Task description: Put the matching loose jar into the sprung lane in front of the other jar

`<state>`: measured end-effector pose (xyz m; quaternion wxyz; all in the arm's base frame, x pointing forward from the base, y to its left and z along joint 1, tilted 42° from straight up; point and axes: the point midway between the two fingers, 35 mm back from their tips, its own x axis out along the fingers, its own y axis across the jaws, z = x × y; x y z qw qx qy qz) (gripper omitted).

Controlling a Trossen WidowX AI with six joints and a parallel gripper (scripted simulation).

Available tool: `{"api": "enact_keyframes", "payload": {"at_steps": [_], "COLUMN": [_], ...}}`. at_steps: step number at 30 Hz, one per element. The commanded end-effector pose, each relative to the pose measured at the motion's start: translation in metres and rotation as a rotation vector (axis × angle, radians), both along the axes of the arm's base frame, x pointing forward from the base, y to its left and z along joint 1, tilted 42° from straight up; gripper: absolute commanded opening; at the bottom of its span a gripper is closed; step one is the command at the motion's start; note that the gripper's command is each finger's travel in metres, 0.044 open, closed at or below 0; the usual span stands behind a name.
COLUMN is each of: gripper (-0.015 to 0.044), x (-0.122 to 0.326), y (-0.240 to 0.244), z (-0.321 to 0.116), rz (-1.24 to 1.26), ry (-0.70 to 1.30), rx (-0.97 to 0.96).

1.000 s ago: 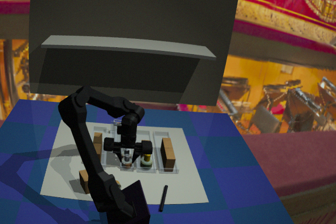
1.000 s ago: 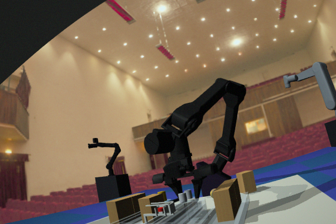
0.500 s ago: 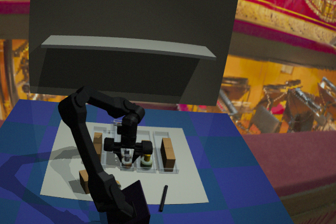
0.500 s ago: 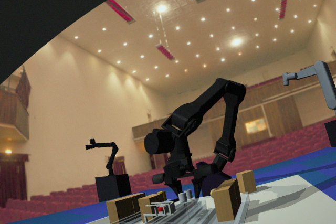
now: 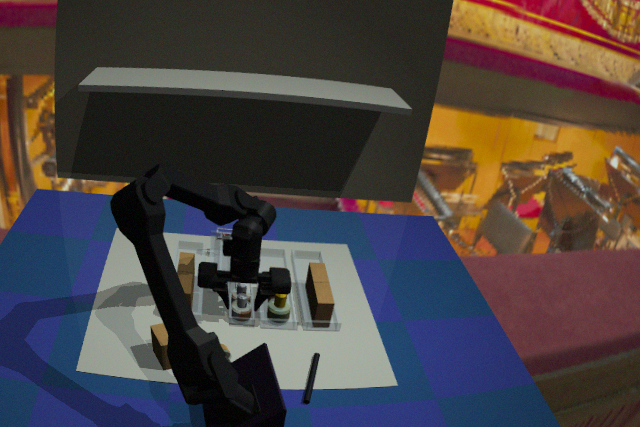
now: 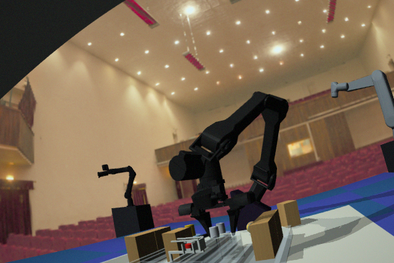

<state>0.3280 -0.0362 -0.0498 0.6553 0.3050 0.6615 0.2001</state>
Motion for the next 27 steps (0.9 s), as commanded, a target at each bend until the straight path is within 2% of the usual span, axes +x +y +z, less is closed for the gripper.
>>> {"api": "enact_keyframes", "payload": {"at_steps": [1, 12, 27], "gripper": [0.0299, 0.0299, 0.0299], "x": [0.000, -0.004, -0.053], "y": [0.000, -0.014, -0.009], "z": [0.001, 0.015, 0.018], "rz": [0.003, 0.003, 0.003], "ry": [0.000, 0.001, 0.004], "rx": [0.001, 0.000, -0.001]}}
